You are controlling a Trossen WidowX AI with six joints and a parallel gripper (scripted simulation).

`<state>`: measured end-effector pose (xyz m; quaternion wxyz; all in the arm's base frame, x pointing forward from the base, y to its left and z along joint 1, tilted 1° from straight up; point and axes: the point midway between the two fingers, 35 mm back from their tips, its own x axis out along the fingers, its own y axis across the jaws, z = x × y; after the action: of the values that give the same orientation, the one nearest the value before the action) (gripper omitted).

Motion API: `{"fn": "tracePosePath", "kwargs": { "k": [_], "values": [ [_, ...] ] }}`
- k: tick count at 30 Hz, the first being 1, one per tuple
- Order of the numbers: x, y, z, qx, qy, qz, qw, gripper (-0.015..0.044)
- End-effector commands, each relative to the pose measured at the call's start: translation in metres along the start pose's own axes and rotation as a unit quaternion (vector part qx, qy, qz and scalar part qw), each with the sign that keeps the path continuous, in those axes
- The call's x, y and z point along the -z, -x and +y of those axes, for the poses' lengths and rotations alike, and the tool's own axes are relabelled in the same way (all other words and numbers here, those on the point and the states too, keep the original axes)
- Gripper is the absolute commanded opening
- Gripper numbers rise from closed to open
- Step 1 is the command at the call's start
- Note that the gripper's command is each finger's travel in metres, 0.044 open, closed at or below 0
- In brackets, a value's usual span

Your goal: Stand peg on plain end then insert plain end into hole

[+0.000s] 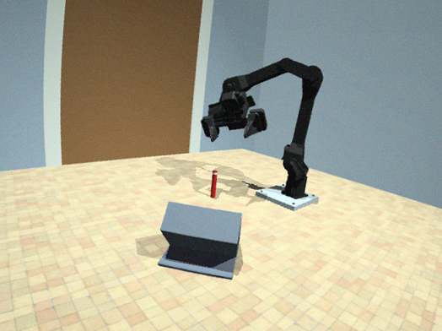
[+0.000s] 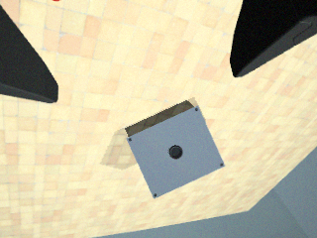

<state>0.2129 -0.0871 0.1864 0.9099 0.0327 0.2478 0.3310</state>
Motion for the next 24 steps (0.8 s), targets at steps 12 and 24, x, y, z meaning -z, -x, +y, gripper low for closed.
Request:
{"fn": "tracePosePath", "kwargs": {
  "k": [12, 24],
  "values": [
    [0.031, -0.018, -0.001, -0.03, -0.03, 0.251, 0.967, 0.044],
    [0.038, -0.019, -0.02, 0.044, -0.026, 0.42, 0.906, 0.044]
  ]
}}
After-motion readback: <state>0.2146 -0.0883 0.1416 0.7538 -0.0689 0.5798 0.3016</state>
